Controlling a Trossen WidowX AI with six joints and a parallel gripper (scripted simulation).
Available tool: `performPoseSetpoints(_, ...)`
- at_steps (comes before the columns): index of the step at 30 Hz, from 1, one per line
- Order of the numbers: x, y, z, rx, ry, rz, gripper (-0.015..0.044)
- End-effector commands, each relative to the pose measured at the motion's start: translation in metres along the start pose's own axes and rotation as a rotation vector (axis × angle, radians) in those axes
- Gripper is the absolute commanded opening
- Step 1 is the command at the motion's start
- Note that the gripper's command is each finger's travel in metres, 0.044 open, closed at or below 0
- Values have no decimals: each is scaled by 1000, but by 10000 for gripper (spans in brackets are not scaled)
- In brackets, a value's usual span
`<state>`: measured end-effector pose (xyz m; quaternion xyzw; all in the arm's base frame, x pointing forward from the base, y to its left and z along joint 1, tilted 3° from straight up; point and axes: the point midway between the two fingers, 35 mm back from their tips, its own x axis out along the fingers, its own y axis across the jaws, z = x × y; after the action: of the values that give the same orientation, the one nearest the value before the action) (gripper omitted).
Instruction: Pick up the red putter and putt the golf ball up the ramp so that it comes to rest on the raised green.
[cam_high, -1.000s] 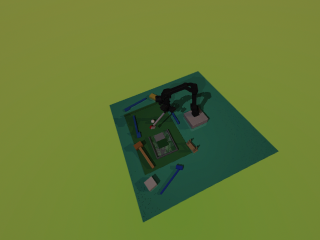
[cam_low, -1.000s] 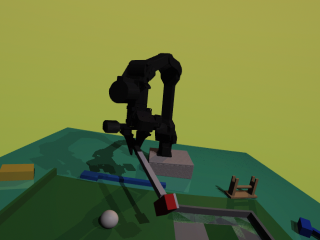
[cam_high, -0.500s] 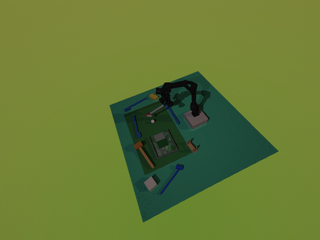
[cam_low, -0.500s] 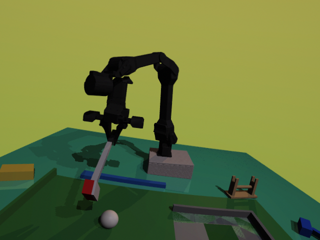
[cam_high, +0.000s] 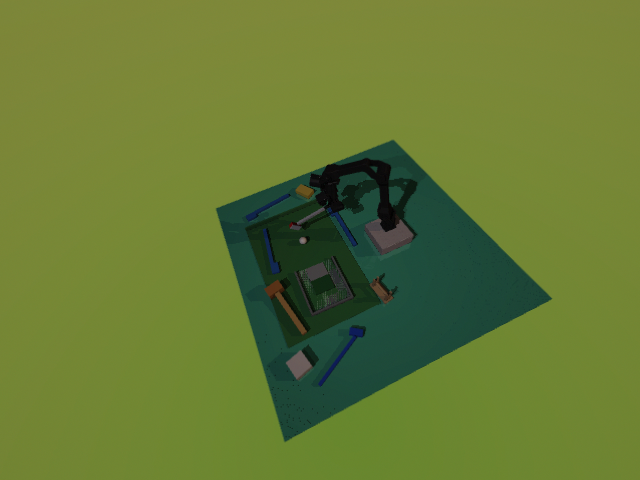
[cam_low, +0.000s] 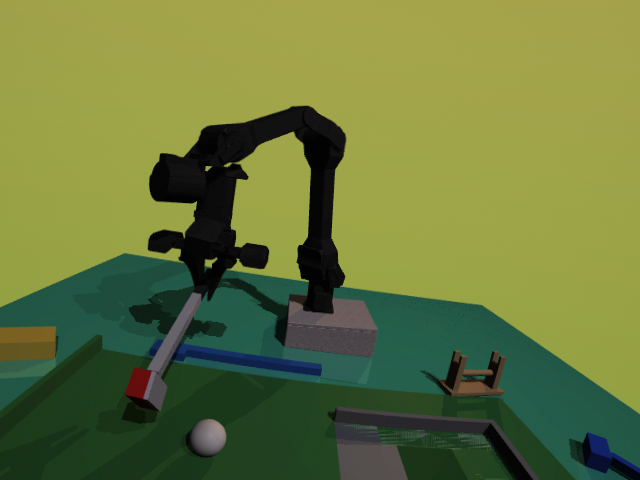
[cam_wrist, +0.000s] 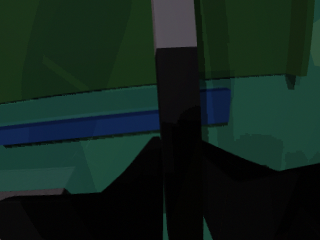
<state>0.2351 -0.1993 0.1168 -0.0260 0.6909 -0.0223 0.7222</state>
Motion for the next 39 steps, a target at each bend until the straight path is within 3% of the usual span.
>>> performPoseSetpoints(1,13,1,-1,4,1,0,0)
performPoseSetpoints(24,43,1,-1,4,1,0,0)
performPoseSetpoints(39,42,-18,-1,4,2,-1,0)
